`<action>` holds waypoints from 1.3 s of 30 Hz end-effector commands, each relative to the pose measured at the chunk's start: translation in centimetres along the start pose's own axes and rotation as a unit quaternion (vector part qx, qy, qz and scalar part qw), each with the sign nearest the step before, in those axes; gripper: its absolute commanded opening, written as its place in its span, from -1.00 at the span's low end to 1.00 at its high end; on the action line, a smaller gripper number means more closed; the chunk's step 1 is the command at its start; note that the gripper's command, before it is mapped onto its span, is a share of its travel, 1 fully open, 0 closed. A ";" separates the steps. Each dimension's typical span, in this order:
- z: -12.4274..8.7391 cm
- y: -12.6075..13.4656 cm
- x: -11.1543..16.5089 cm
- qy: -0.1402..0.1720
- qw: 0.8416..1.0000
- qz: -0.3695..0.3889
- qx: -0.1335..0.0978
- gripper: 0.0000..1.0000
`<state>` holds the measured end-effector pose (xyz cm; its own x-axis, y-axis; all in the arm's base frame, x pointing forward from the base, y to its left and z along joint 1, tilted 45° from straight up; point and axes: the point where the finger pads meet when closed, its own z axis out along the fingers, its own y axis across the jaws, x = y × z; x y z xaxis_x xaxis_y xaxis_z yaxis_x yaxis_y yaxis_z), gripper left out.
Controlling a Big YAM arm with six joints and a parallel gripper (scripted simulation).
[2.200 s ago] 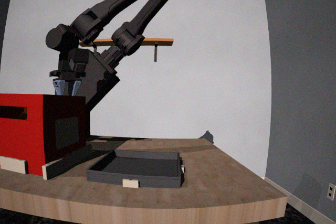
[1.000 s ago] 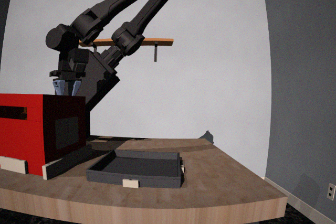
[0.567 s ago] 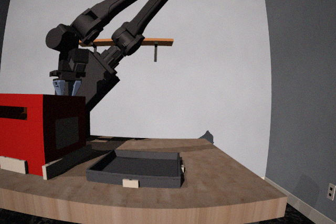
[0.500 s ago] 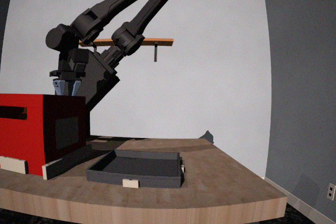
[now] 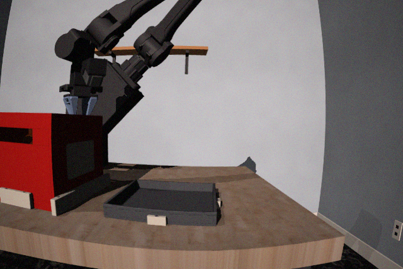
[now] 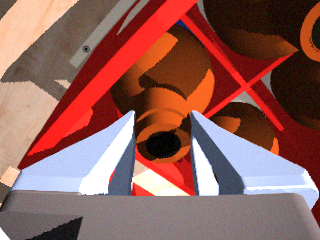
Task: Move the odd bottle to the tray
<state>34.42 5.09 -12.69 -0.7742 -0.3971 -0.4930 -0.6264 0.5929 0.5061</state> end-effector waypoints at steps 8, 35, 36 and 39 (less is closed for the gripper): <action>0.9 0.2 0.4 0.005 1.000 0.000 -0.005 -1.00; 0.7 0.1 0.5 0.004 1.000 0.000 -0.004 -1.00; 0.7 0.0 0.5 0.003 1.000 0.000 -0.003 -1.00; 0.6 0.0 0.6 0.003 1.000 0.000 -0.003 -1.00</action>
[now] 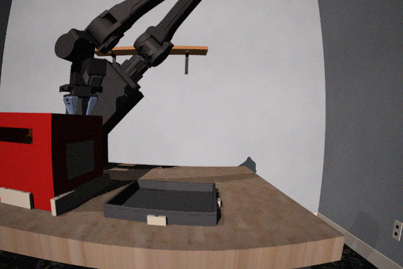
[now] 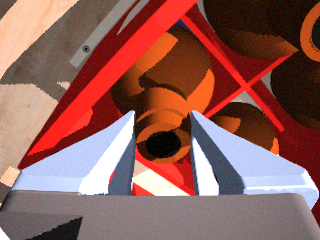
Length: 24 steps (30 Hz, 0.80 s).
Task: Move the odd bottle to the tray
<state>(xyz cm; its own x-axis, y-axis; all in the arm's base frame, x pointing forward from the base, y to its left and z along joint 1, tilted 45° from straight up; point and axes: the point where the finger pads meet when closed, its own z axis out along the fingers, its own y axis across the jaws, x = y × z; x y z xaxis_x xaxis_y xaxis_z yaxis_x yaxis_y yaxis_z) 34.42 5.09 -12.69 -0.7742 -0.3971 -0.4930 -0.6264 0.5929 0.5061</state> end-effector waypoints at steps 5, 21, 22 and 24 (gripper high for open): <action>-0.2 -0.3 1.1 0.002 1.000 0.012 -0.003 -1.00; -2.3 -0.7 -0.1 -0.006 1.000 -0.002 0.008 -1.00; -2.4 -0.7 -0.1 -0.006 1.000 -0.002 0.009 -1.00; -2.7 -0.8 -0.1 -0.006 1.000 -0.003 0.009 -1.00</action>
<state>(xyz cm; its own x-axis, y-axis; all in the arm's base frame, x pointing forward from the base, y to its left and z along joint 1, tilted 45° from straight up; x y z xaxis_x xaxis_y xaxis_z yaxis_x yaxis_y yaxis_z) 33.57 4.31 -12.50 -0.7820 -0.3982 -0.4796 -0.6189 0.5878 0.5211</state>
